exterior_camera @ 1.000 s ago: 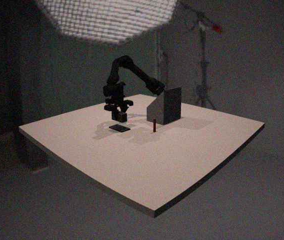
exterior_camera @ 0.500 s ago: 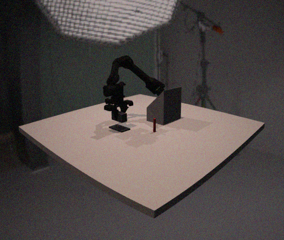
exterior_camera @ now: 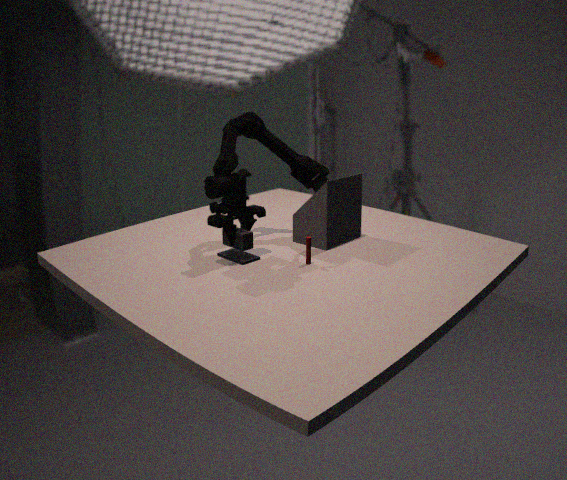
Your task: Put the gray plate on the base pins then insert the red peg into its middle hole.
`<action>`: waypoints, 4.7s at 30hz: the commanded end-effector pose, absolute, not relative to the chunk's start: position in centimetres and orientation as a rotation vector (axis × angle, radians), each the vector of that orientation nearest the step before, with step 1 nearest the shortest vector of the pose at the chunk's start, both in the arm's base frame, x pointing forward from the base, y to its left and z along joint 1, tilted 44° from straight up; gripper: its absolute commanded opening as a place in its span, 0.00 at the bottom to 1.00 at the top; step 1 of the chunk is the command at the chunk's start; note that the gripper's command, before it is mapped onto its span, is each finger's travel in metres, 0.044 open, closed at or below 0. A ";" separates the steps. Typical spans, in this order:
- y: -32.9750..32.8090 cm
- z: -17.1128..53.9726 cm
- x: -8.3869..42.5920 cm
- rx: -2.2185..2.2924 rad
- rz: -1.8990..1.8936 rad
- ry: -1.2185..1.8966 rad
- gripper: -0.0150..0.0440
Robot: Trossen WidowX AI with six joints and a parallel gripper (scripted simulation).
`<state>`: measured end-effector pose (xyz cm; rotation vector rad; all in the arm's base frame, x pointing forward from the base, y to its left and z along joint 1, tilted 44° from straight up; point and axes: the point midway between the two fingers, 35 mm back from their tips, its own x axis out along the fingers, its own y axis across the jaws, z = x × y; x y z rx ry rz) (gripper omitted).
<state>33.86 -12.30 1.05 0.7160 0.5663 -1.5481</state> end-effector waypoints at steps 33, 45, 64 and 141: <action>-13.6 -0.3 33.8 0.716 -1.549 0.565 0.83; -10.5 2.6 34.6 0.735 -1.537 0.570 1.00; -1.8 4.9 33.9 0.652 -1.500 0.656 1.00; 2.3 -12.7 25.1 0.360 -1.343 0.899 0.69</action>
